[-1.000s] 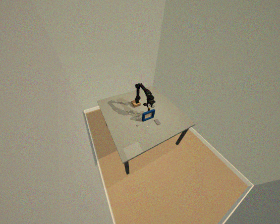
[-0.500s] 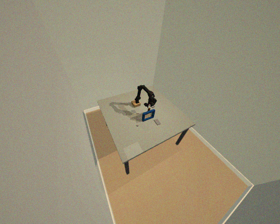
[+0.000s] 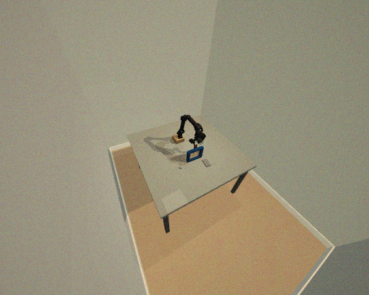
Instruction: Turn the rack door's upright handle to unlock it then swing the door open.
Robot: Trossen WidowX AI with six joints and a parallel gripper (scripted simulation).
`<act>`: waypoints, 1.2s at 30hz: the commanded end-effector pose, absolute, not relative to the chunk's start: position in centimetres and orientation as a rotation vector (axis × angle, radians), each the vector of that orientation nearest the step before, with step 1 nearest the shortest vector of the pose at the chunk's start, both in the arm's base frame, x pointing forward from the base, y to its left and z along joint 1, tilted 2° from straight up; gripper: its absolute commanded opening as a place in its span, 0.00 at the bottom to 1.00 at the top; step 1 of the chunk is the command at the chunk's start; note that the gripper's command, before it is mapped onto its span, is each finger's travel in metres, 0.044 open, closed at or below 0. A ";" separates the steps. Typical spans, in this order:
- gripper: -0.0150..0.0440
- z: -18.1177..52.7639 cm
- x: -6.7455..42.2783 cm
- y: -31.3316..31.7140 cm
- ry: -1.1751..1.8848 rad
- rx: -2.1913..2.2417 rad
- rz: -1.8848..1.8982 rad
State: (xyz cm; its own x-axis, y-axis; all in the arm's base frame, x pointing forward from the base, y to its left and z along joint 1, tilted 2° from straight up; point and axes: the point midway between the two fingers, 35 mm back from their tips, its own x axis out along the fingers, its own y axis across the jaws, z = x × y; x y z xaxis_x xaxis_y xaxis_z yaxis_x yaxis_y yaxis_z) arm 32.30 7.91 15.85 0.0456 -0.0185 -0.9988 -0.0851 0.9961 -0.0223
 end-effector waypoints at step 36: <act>0.51 10.3 32.2 7.7 1.532 -0.083 0.047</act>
State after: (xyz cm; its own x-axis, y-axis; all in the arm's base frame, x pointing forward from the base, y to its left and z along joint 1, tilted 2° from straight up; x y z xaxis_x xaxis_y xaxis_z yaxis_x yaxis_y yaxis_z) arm 32.34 7.75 10.58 0.0431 -0.0195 -0.9989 -0.0804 0.9965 -0.0229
